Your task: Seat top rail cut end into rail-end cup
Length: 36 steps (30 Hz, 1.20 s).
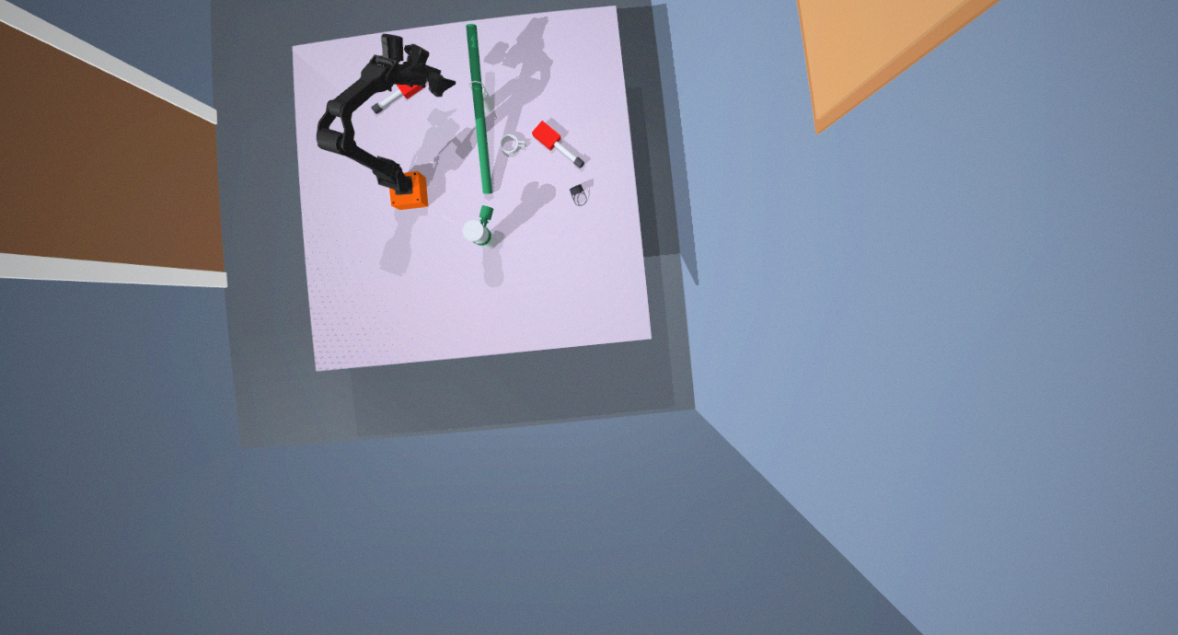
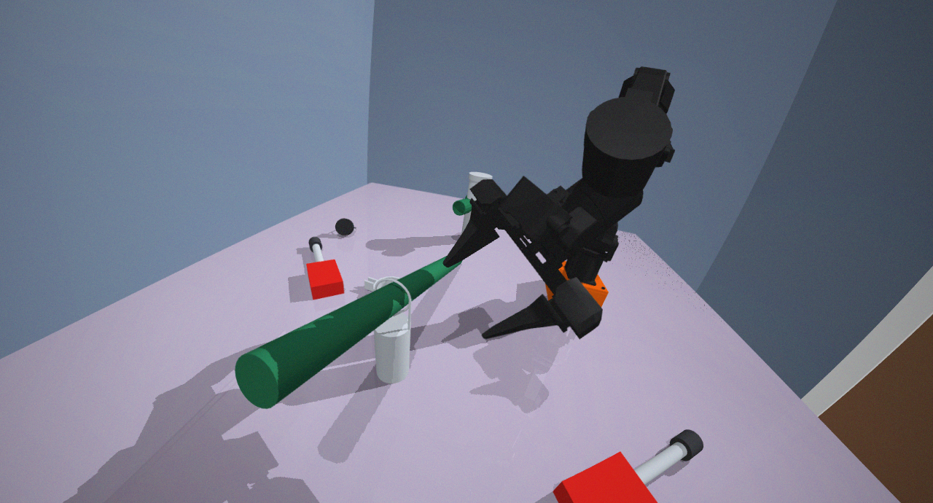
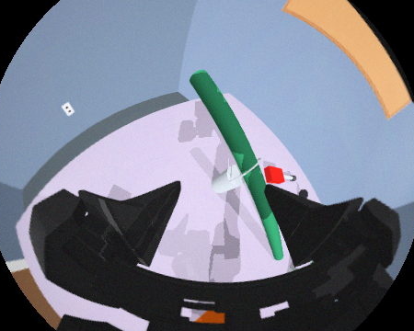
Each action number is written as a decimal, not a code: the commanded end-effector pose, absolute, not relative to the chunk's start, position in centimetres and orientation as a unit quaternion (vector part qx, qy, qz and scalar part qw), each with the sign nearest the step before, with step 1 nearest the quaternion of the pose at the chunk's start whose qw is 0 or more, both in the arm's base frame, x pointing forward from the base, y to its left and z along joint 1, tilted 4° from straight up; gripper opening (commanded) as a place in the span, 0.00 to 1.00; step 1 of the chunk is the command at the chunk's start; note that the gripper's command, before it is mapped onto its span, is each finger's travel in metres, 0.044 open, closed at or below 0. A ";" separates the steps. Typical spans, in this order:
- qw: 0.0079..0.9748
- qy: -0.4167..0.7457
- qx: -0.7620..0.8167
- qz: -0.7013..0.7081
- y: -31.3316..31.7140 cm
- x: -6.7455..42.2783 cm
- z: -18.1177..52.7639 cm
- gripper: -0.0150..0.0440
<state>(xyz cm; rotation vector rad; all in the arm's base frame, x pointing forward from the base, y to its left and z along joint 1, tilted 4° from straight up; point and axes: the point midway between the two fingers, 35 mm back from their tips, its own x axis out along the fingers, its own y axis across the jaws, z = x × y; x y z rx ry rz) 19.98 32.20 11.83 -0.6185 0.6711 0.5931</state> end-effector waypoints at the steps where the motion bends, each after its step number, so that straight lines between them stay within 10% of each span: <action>1: 0.860 0.356 -0.270 0.247 28.6 23.6 13.2 1.00; 21: 0.857 0.511 -0.052 0.048 4.8 28.9 19.6 1.00; 36: 0.732 0.474 -0.447 0.199 -6.2 30.0 18.3 1.00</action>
